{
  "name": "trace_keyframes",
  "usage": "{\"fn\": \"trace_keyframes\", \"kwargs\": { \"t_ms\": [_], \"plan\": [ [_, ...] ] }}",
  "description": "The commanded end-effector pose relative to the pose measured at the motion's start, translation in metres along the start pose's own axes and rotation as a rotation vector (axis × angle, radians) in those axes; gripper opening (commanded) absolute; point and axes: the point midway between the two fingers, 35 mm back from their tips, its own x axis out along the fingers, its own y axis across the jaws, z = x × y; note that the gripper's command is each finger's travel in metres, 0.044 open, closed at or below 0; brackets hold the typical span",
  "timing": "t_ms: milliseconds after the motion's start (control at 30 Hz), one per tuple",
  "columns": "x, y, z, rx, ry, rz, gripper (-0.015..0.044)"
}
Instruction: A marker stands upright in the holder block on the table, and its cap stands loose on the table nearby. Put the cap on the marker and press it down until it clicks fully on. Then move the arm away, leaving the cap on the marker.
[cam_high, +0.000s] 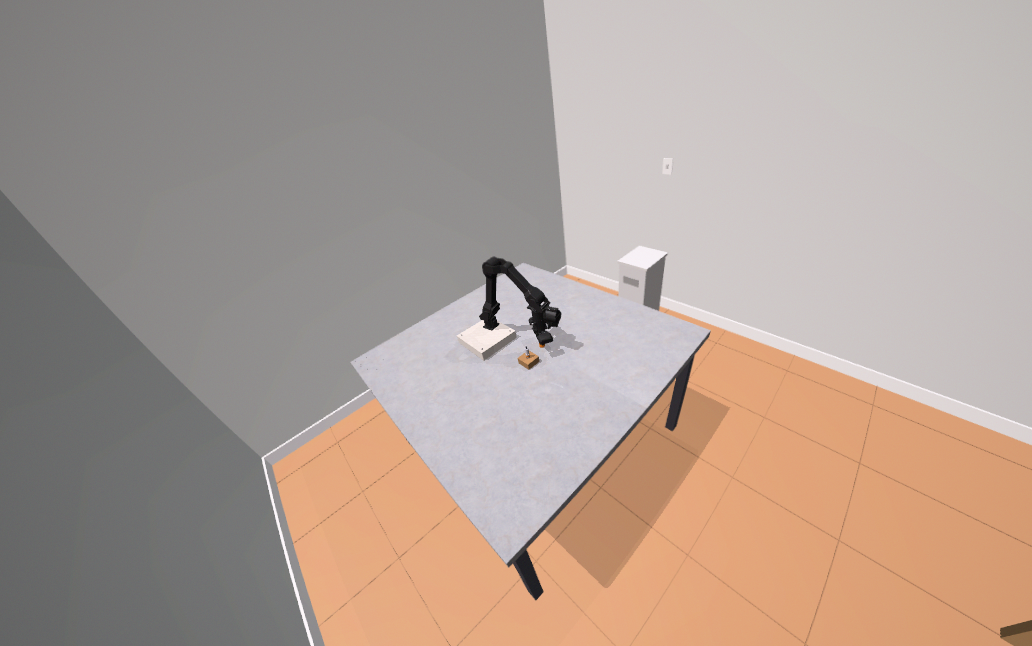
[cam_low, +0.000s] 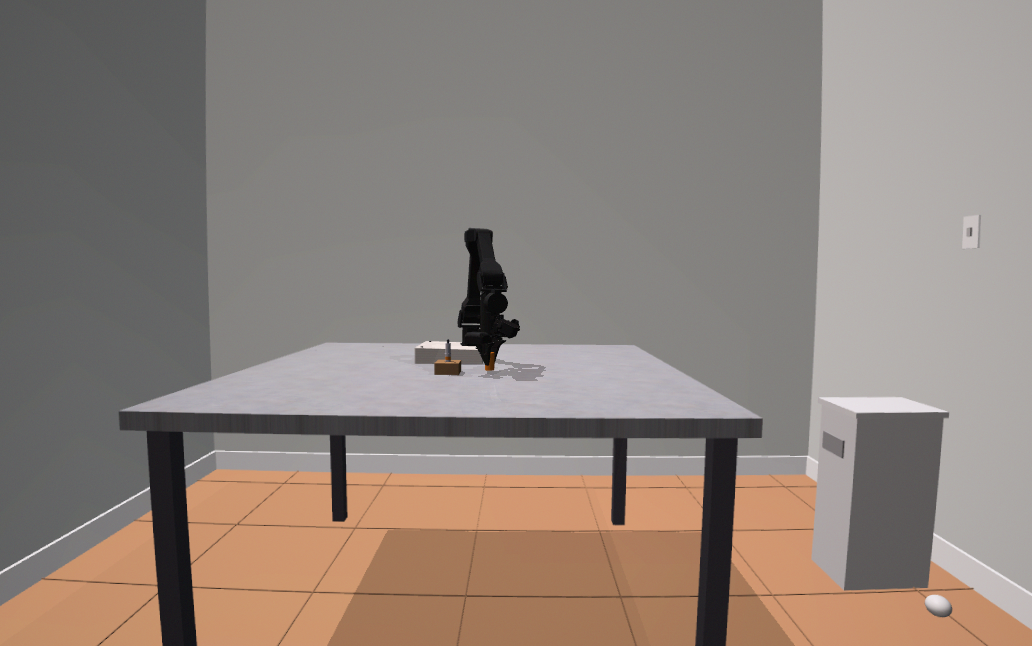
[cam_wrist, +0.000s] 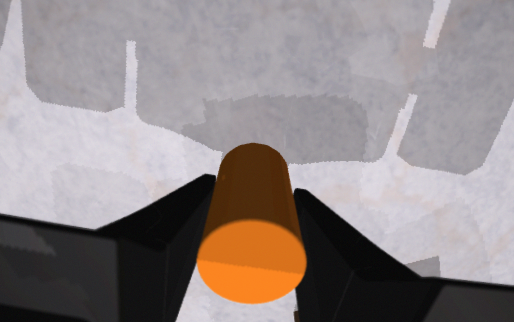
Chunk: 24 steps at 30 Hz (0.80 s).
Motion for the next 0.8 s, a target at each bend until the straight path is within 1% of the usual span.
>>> {"fn": "trace_keyframes", "kwargs": {
  "t_ms": [0, 400, 567, 767],
  "plan": [
    [-0.014, -0.002, 0.001, 0.004, -0.002, -0.007, 0.0000],
    [-0.052, 0.000, 0.001, 0.004, -0.002, -0.007, 0.0000],
    [-0.055, -0.002, -0.001, 0.004, -0.001, -0.007, 0.0000],
    [-0.064, -0.017, -0.012, 0.004, 0.000, -0.009, 0.0000]
  ]
}}
